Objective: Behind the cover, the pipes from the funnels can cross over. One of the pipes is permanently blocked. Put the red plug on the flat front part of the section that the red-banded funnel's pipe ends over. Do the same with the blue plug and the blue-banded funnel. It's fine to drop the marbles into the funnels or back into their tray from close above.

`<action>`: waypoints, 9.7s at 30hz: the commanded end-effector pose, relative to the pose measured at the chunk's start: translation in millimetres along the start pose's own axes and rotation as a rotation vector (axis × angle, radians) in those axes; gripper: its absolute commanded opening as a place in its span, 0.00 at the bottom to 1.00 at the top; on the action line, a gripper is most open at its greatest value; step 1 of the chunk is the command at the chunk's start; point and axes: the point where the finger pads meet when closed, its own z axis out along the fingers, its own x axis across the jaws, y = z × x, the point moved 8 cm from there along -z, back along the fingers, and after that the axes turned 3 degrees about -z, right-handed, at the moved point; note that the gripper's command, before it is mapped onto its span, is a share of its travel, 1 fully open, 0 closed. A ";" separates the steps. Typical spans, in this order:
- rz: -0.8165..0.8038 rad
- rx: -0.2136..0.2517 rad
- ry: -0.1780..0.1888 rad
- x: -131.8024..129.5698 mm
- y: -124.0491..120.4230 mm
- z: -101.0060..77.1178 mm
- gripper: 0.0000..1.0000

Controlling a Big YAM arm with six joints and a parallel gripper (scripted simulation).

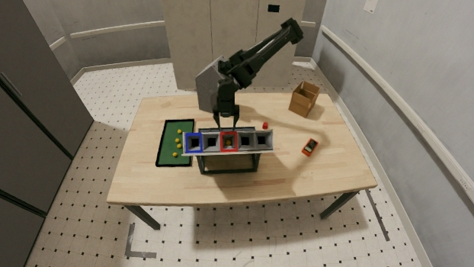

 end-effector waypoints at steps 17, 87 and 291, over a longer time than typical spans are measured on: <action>-0.055 -0.044 -0.005 8.4 26.2 -15.6 0.59; -0.038 -0.030 -0.002 8.1 -119.5 -76.3 0.59; -0.046 0.371 -0.005 8.1 -247.9 -32.1 0.80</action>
